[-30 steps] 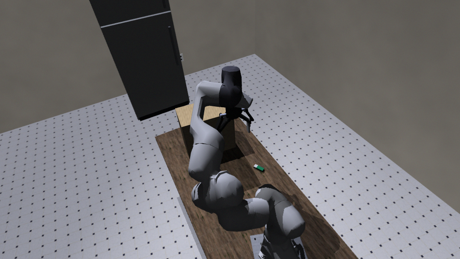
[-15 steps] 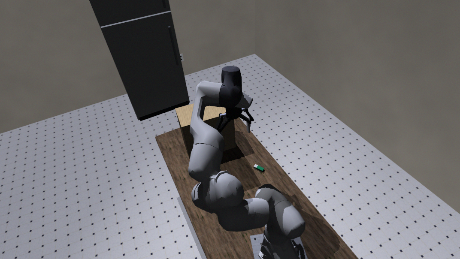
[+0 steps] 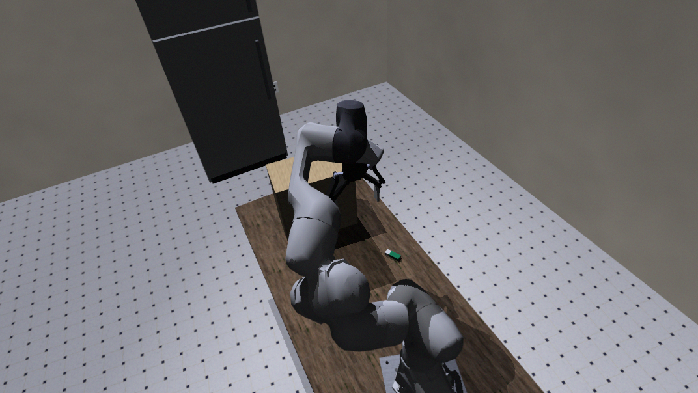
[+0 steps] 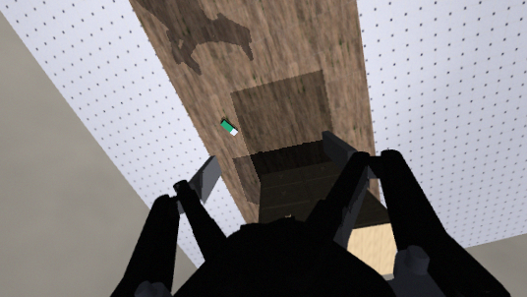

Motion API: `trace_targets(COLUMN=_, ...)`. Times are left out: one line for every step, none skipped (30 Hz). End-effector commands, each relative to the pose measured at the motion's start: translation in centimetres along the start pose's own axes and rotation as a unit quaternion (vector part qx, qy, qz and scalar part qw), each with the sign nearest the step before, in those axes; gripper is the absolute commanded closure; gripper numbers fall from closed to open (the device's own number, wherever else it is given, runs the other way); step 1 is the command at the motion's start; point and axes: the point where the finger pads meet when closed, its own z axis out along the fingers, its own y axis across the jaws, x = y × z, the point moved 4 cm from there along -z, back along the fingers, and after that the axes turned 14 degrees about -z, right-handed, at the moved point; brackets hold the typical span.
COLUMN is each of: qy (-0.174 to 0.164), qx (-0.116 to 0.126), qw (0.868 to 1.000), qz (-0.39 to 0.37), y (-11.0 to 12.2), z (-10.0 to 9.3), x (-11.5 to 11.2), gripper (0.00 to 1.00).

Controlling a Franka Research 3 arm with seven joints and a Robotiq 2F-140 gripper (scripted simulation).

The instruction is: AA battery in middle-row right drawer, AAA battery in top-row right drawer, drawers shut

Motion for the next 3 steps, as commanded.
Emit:
trace_targets(qy=0.0, qx=0.0, qw=1.0, qz=0.0, y=0.0, z=-0.01, x=0.0, gripper=0.0)
trace_targets(qy=0.0, qx=0.0, qw=1.0, qz=0.0, y=0.0, z=-0.01, x=0.0, gripper=0.0)
trace_targets(qy=0.0, qx=0.0, qw=1.0, qz=0.0, y=0.0, z=-0.01, x=0.0, gripper=0.0)
